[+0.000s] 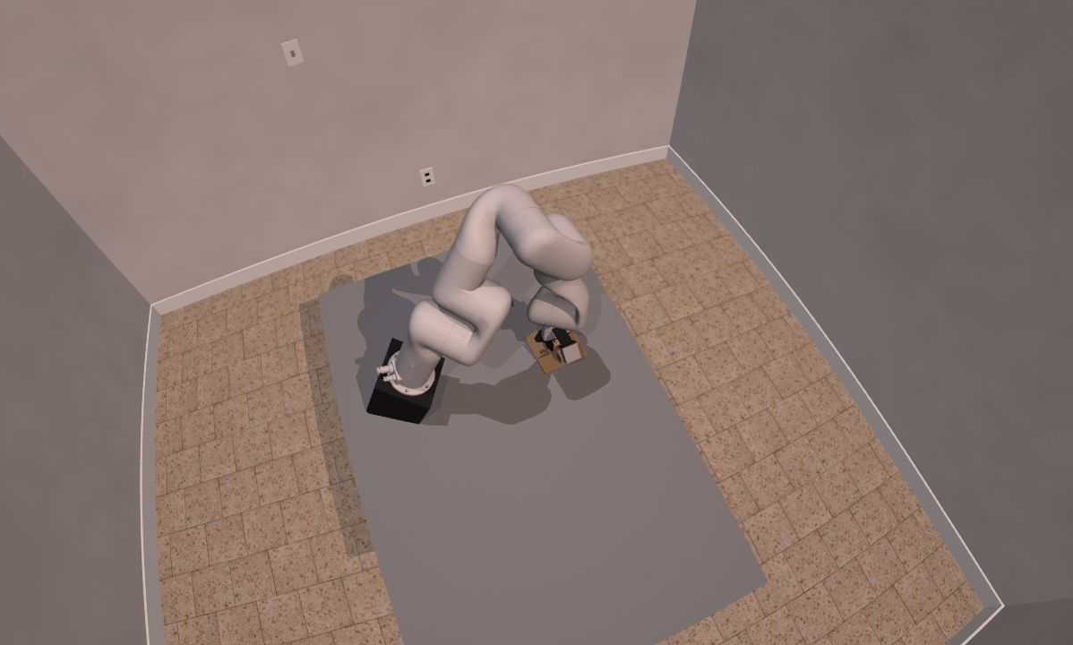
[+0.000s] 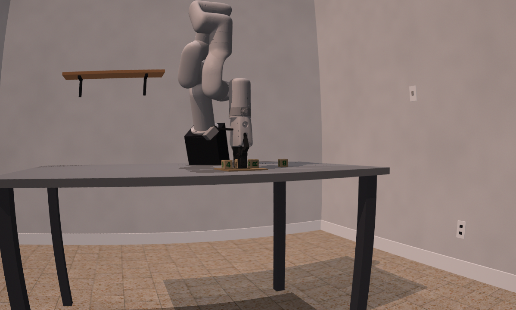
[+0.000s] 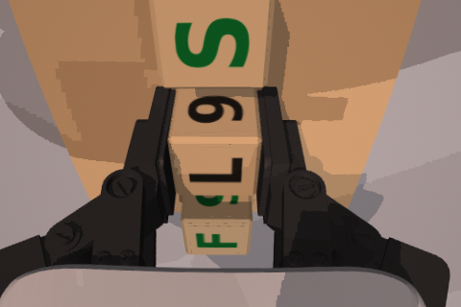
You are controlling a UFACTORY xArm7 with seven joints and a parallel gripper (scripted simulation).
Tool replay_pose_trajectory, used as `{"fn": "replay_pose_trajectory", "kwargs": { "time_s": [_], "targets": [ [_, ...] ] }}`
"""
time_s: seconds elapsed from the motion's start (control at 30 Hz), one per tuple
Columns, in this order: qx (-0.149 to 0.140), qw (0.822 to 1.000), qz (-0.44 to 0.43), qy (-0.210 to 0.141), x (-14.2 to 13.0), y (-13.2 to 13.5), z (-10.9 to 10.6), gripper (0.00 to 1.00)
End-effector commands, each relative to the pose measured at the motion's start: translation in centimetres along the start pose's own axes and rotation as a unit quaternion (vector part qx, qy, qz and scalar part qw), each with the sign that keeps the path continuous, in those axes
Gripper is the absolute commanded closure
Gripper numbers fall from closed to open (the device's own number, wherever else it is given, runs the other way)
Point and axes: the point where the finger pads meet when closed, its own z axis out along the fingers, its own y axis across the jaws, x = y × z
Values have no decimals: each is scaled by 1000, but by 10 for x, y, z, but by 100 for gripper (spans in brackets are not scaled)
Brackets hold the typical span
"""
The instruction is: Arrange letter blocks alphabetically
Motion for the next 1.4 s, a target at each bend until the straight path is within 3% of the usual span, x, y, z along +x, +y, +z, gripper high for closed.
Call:
{"fn": "replay_pose_trajectory", "kwargs": {
  "time_s": [0.0, 1.1, 1.13, 1.37],
  "targets": [
    [1, 1000, 0, -1, 0, -1, 0, 73],
    [1, 1000, 0, -1, 0, -1, 0, 73],
    [1, 1000, 0, -1, 0, -1, 0, 69],
    [1, 1000, 0, -1, 0, -1, 0, 65]
  ]
}}
